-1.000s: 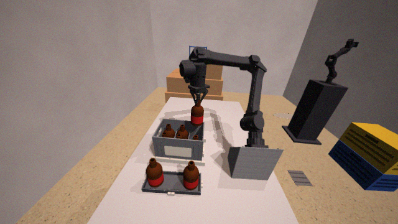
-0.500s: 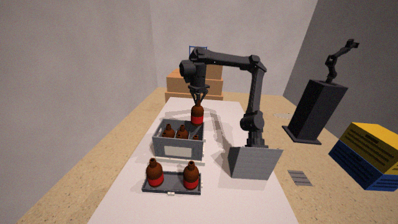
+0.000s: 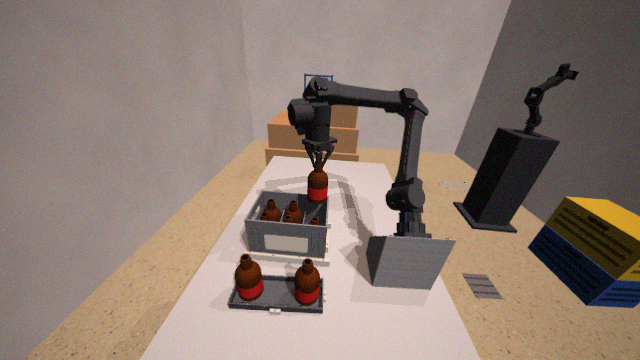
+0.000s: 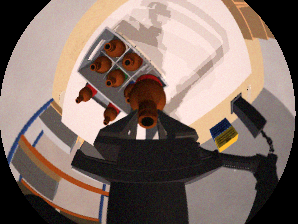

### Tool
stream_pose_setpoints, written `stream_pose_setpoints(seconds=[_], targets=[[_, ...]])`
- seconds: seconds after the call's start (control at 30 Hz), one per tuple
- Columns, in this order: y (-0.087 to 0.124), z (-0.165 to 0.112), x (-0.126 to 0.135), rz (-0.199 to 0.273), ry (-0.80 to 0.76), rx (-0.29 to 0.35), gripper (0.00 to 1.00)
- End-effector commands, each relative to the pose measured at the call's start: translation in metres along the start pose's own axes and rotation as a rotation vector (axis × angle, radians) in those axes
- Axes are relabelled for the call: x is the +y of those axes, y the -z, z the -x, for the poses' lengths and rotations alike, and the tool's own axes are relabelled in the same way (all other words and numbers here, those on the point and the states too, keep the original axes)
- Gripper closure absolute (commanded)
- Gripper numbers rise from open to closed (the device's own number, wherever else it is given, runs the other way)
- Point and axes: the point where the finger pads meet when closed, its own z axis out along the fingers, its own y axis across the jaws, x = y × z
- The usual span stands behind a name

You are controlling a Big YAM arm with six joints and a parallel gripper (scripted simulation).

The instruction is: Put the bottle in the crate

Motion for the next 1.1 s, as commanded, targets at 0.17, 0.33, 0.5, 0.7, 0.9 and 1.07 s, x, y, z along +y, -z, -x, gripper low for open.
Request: stream_pose_setpoints(seconds=[0.17,0.33,0.5,0.7,0.9,1.07], targets=[[0.000,0.010,-0.002,0.018,-0.021,-0.005,1.00],[-0.006,0.010,-0.001,0.017,-0.020,-0.003,1.00],[-0.015,0.005,-0.003,0.006,-0.011,0.000,1.00],[-0.022,0.004,-0.003,0.003,-0.008,0.000,1.00],[-0.029,0.004,-0.003,0.003,-0.008,0.000,1.00],[-0.027,0.010,-0.001,0.016,-0.020,-0.005,1.00]])
